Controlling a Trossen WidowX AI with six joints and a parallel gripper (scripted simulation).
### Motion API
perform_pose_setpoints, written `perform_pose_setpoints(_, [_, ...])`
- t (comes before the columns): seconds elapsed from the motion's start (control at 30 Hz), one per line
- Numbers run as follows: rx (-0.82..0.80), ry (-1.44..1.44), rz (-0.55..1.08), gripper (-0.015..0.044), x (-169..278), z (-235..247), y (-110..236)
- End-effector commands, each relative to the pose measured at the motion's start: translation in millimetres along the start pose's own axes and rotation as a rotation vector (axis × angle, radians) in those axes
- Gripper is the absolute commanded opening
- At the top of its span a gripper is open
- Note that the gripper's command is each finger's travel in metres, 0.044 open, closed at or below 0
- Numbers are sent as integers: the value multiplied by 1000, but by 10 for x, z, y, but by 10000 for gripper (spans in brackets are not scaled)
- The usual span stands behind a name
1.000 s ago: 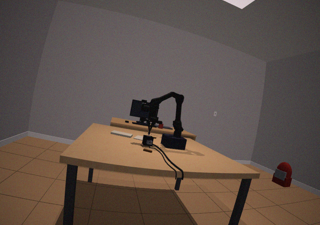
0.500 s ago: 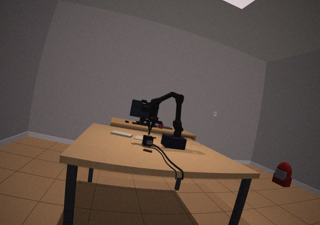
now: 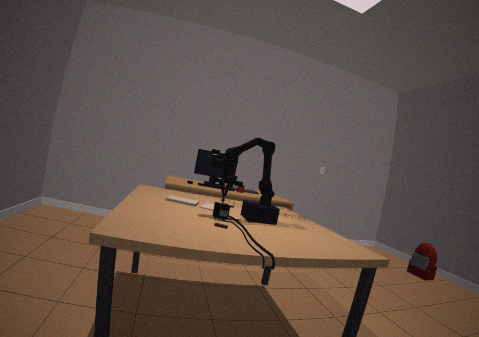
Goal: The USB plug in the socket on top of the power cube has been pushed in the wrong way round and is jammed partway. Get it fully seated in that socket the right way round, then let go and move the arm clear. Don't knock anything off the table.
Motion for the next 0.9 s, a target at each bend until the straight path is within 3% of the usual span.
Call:
perform_pose_setpoints(0.0, [-3, 5, -4, 0, -2, 0, -17])
perform_pose_setpoints(0.87, [-3, 5, -4, 0, 1, 0, -48])
Point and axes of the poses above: the point midway between the two fingers, 35 mm back from their tips, its own y axis back along the fingers, its own z axis across the jaws, x = y × z, the point moved 6 cm from there along y, back along the fingers, and after that the axes turned 2 degrees about -y, right-handed, at the moved point
